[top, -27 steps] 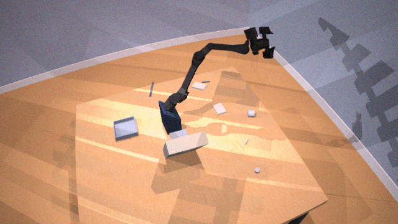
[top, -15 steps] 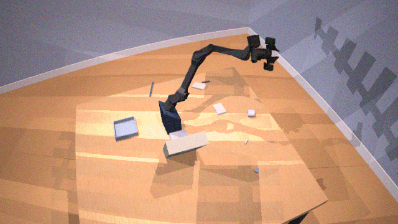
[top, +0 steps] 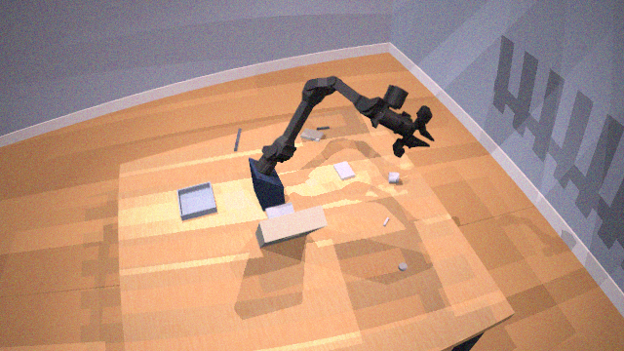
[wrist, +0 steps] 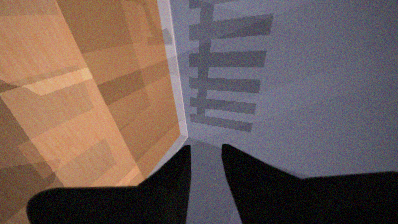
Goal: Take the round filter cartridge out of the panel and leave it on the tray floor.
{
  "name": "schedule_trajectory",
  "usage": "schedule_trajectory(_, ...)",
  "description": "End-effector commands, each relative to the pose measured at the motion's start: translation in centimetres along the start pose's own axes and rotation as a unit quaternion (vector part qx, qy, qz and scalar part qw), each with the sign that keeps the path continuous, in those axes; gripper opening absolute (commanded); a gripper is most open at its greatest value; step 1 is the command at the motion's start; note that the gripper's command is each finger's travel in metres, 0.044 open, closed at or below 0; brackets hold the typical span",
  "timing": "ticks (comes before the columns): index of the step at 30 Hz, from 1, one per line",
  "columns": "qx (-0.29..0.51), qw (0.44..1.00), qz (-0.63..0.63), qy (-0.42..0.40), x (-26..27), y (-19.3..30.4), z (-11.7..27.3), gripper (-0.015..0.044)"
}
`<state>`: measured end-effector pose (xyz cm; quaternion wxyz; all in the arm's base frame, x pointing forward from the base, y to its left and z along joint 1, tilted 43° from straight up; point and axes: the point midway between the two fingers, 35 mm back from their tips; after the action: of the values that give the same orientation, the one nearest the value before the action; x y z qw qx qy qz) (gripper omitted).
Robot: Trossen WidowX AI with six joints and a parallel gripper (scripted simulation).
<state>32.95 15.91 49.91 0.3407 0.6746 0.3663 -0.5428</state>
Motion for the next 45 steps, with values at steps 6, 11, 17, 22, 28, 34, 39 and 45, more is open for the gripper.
schedule_trajectory(6, 0.144, 0.970, -0.175, -0.085, 10.2, 8.8, 7.3, 0.0105)
schedule_trajectory(11, 0.233, 0.925, -0.281, -0.105, 15.7, 12.0, 13.3, 0.0105)
schedule_trajectory(17, 0.326, 0.849, -0.402, -0.106, 21.9, 13.3, 21.3, 0.0105)
schedule_trajectory(22, 0.392, 0.767, -0.502, -0.084, 26.9, 12.3, 28.1, 0.0105)
schedule_trajectory(28, 0.454, 0.637, -0.623, -0.021, 32.4, 8.2, 35.3, 0.0105)
schedule_trajectory(34, 0.459, 0.620, -0.636, -0.012, 33.0, 7.6, 36.0, 0.0105)
schedule_trajectory(39, 0.459, 0.620, -0.636, -0.012, 33.1, 7.7, 35.9, 0.0105)
schedule_trajectory(45, 0.460, 0.620, -0.636, -0.014, 33.7, 8.2, 35.5, 0.0105)
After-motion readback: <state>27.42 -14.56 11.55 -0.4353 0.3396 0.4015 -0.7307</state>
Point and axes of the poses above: the point midway between the two fingers, 35 mm back from their tips, its own z axis back along the fingers, its own x axis across the jaws, y = z × x, and after that the axes turned 14 degrees about z, right-handed
